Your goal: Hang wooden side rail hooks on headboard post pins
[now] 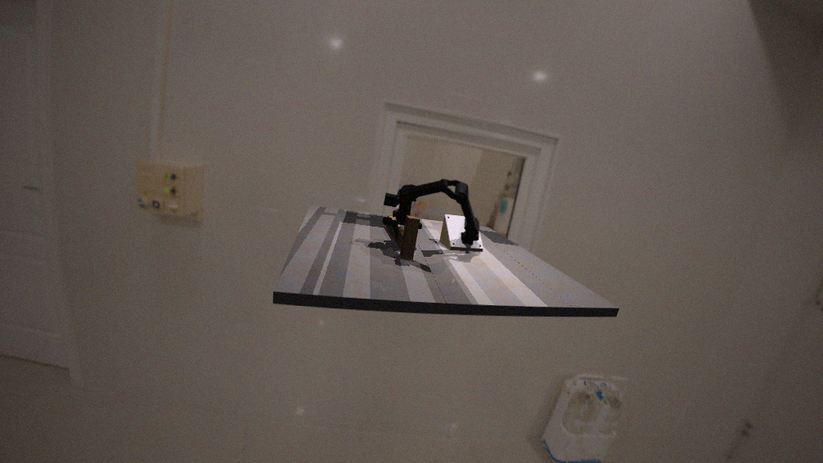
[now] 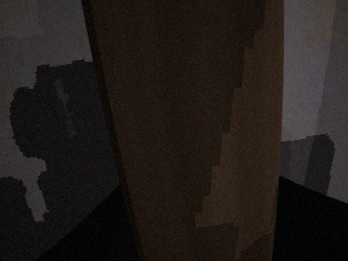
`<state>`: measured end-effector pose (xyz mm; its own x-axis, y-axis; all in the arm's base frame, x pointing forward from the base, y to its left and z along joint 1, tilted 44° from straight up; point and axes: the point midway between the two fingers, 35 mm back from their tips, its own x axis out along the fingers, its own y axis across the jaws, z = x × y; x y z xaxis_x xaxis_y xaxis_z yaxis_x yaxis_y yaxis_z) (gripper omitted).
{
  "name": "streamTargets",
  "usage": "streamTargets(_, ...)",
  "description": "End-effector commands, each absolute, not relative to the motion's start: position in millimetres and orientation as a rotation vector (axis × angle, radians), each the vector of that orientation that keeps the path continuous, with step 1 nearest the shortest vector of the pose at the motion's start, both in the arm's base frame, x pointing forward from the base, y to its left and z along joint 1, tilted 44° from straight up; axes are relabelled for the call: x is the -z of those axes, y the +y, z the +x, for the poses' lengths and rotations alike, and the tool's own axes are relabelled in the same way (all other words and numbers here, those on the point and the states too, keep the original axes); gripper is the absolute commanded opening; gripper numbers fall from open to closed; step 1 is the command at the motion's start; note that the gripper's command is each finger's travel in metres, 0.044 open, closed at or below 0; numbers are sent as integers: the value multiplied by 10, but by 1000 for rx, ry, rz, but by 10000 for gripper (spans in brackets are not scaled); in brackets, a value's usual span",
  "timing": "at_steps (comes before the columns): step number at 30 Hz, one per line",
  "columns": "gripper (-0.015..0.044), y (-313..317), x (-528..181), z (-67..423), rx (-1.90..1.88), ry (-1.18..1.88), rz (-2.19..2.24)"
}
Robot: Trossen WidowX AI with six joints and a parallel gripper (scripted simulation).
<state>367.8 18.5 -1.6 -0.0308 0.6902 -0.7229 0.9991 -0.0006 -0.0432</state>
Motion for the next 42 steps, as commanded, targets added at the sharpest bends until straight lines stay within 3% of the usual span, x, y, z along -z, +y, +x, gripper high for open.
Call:
streamTargets(1,0,186,15,3688,821,1773,1761)
streamTargets(42,0,151,-18,3687,821,1773,1761)
